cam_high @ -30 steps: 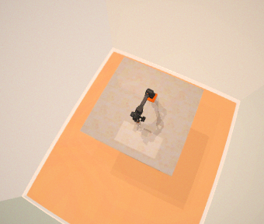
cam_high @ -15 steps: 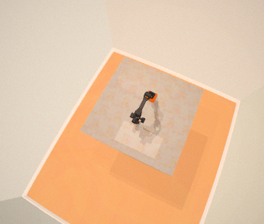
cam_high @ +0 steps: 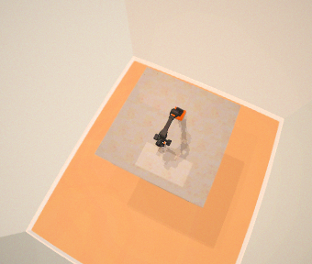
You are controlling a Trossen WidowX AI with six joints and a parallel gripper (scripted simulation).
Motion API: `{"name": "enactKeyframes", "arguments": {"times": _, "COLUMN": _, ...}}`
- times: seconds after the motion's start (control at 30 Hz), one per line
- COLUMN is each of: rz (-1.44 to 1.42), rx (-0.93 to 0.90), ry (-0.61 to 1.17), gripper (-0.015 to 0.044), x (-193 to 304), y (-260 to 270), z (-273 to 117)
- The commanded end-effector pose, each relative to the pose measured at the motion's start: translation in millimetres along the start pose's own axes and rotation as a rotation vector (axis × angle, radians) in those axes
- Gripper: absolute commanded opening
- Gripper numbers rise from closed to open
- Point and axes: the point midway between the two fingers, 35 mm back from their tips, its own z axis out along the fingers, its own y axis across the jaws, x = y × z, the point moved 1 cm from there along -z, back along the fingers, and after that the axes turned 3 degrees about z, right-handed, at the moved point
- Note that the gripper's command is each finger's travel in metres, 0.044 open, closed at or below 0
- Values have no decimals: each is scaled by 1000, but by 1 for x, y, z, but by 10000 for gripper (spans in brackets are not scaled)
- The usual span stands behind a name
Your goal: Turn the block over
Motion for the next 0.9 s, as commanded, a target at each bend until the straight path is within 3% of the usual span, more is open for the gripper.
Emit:
{"name": "enactKeyframes", "arguments": {"times": 0.0, "rz": 4, "rx": 5, "ry": 4, "gripper": 440, "x": 1, "y": -1, "z": 7}}
{"name": "enactKeyframes", "arguments": {"times": 0.43, "rz": 4, "rx": 5, "ry": 4, "gripper": 440, "x": 1, "y": -1, "z": 26}}
{"name": "enactKeyframes", "arguments": {"times": 0.6, "rz": 4, "rx": 5, "ry": 4, "gripper": 309, "x": 1, "y": -1, "z": 26}}
{"name": "enactKeyframes", "arguments": {"times": 0.87, "rz": 4, "rx": 5, "ry": 4, "gripper": 255, "x": 1, "y": -1, "z": 26}}
